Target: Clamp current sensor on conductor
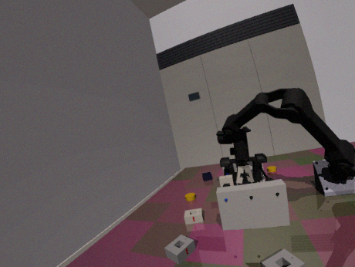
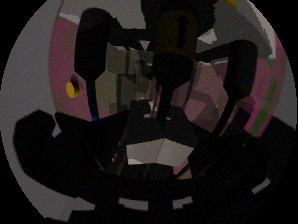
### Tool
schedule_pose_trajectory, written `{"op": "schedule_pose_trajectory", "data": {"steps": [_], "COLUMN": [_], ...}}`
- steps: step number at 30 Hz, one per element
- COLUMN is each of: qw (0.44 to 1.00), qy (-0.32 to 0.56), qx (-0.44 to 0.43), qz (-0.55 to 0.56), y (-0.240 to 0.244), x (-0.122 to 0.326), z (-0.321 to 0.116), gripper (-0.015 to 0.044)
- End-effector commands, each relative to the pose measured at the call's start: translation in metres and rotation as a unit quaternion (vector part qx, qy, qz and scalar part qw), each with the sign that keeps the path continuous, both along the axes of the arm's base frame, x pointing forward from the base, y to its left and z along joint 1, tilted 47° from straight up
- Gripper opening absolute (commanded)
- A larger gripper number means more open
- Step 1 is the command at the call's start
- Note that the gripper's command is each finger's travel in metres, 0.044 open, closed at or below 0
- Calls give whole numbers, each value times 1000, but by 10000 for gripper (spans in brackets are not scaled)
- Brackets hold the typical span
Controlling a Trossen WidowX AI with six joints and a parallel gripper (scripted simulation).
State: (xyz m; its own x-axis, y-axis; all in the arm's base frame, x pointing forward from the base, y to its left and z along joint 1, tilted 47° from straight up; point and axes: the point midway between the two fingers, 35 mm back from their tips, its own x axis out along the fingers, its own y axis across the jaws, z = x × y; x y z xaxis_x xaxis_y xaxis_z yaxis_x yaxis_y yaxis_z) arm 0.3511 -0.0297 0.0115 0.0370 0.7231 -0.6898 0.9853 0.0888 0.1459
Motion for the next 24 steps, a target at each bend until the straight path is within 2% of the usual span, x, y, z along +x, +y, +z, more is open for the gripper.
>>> {"op": "schedule_pose_trajectory", "data": {"steps": [1, 24], "qw": [1000, 995], "qy": [-2, -67], "qx": [0, 18], "qz": [0, -74], "y": [-1, -11], "x": [1, 0], "z": [0, 10], "gripper": [0, 0]}}
